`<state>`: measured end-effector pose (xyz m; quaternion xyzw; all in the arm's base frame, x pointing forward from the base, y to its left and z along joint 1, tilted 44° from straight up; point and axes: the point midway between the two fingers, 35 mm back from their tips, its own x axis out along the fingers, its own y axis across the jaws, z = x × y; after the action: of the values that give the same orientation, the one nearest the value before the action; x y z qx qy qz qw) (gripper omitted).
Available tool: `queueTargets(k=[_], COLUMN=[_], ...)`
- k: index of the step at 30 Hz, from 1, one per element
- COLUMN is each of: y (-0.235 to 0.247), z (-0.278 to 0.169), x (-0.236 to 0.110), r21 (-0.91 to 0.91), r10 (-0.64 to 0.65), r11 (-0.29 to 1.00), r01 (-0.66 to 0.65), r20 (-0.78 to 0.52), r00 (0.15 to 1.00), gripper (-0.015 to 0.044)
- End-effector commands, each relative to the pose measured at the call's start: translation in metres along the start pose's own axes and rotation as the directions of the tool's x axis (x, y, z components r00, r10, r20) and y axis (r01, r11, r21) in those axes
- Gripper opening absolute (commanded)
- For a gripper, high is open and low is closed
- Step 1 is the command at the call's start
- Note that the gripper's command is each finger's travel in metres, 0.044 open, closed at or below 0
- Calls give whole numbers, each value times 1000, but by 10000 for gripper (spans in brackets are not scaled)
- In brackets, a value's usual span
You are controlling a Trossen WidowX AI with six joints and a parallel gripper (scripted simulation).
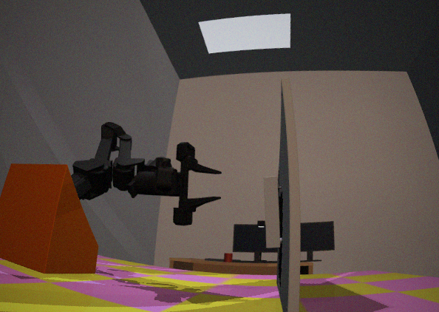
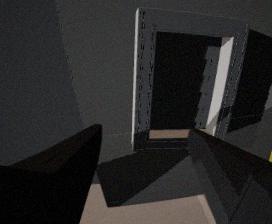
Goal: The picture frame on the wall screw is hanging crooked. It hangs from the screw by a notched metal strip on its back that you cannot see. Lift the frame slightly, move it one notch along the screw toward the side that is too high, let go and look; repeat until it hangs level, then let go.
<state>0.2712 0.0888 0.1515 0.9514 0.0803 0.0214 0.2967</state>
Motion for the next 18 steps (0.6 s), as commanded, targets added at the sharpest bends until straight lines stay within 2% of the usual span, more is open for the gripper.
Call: queueTargets(k=[1, 13, 18], y=[-8, -8, -7], z=[3, 2, -3], x=[-6, -5, 18], r21=[-29, -29, -30], r10=[7, 7, 8], r11=[1000, 1000, 1000], r01=[-7, -7, -8], r20=[9, 8, 2], r00=[1000, 1000, 1000], gripper=[260, 260, 260])
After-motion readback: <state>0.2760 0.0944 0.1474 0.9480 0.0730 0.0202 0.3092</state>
